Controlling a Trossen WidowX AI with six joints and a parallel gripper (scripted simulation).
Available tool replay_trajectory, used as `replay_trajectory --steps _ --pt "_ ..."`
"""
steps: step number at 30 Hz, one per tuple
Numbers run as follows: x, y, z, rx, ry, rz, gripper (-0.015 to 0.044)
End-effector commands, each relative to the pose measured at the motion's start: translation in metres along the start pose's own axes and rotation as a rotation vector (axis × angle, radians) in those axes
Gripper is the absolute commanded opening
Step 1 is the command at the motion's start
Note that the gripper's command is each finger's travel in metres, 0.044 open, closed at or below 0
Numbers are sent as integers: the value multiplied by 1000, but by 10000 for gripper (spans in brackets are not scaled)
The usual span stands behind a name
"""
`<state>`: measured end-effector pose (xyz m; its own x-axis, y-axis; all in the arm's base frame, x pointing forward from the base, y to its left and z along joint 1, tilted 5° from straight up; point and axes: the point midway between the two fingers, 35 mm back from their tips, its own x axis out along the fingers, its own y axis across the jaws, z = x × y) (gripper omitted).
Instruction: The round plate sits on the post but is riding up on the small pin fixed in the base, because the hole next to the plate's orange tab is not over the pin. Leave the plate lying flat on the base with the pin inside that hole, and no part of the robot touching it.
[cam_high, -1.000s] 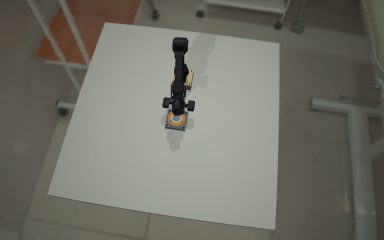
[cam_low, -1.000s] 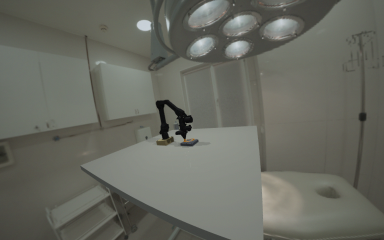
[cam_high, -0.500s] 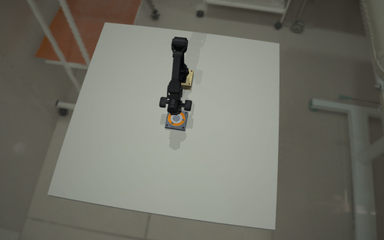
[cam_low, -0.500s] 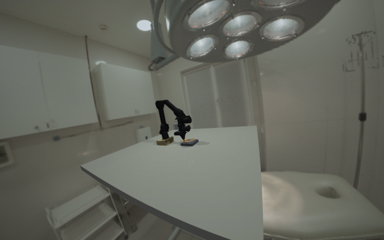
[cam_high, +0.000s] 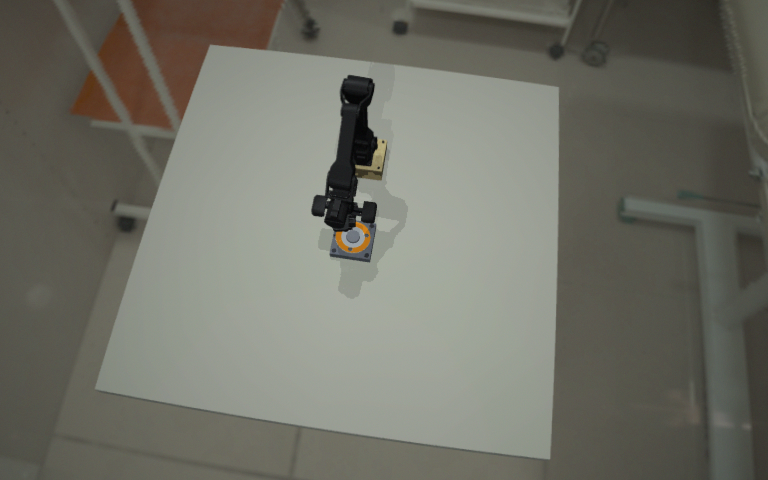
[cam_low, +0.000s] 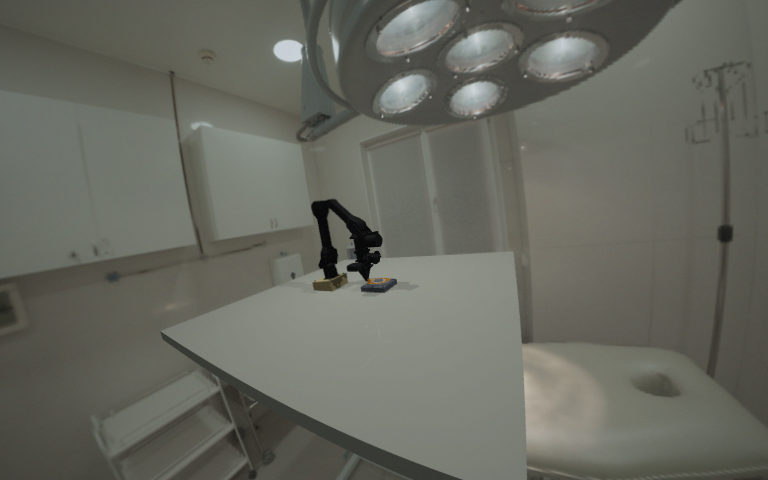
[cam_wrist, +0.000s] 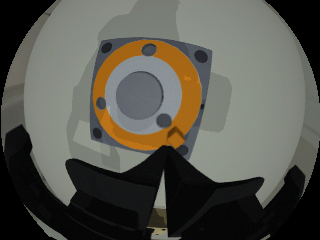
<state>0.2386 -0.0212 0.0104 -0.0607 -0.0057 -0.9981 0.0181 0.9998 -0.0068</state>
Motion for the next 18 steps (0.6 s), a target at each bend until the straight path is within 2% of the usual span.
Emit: replay_trajectory --steps 1,18 --pt "-1 -6 6 -3 -2 -6 0" --pt "-3 -16 21 -3 -4 -7 0"
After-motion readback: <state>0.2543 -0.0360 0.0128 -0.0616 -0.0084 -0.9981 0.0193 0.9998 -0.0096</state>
